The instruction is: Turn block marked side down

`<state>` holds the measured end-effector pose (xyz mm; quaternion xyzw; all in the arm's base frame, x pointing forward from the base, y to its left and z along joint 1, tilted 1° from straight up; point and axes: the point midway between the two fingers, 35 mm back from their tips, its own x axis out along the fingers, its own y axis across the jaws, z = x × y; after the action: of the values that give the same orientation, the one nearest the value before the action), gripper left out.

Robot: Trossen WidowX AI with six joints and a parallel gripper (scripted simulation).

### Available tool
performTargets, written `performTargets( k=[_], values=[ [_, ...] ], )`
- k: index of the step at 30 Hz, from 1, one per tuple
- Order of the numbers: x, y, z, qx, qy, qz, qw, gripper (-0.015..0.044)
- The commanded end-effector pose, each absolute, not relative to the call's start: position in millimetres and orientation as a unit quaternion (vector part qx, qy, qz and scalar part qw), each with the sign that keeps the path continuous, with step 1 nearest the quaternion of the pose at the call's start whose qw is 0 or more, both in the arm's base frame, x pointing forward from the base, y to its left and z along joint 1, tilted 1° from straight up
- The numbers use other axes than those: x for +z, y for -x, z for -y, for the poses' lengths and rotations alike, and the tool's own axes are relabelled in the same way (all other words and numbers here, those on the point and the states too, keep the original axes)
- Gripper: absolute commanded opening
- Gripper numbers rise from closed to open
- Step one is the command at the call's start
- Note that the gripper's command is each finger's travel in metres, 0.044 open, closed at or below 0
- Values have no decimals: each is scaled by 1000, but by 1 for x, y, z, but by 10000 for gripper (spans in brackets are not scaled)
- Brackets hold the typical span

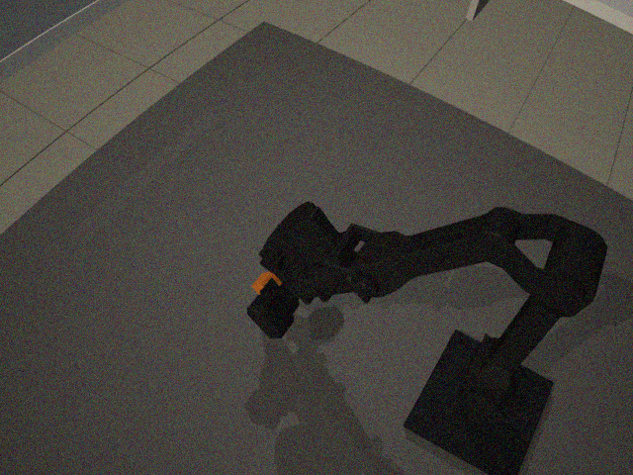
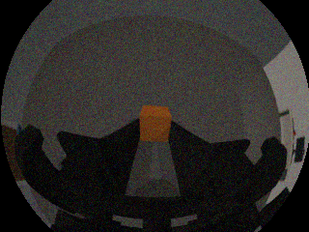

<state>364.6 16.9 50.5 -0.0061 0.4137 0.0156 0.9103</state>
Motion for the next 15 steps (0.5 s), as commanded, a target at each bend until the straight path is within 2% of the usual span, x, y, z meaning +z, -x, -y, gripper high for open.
performTargets(
  k=[1, 15],
  values=[
    [42, -365, -16, 14, 7, -393, 920, 0],
    [32, -360, -16, 15, 6, -293, 956, 0]
  ],
)
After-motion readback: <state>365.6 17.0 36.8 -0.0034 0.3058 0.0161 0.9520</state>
